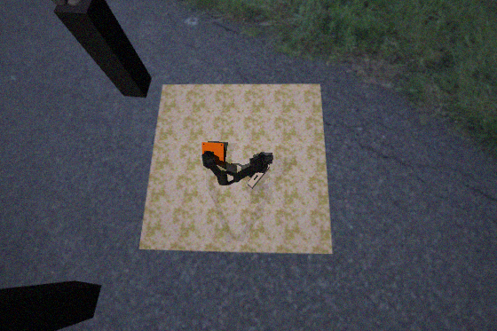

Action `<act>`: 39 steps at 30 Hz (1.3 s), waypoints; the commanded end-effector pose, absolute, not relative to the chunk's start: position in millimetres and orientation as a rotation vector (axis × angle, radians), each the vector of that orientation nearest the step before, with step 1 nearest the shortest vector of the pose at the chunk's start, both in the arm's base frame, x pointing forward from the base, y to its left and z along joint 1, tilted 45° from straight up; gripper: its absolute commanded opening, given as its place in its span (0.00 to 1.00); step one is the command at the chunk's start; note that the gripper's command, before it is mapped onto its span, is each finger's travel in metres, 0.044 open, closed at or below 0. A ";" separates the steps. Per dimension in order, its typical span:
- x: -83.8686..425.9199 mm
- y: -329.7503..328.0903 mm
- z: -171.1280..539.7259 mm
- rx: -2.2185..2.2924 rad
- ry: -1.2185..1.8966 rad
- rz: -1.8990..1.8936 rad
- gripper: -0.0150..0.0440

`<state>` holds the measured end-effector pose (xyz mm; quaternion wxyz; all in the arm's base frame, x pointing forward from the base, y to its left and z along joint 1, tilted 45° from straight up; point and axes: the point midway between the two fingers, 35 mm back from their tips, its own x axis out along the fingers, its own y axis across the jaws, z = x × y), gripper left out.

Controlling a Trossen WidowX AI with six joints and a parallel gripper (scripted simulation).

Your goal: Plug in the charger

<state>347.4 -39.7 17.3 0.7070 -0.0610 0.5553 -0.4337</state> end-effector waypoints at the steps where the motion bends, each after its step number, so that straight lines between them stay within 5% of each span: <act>1: 350.2 -40.6 19.2 -0.138 1.225 -0.964 0.25; 39: 362.5 -46.5 24.8 -0.138 1.224 -0.964 0.25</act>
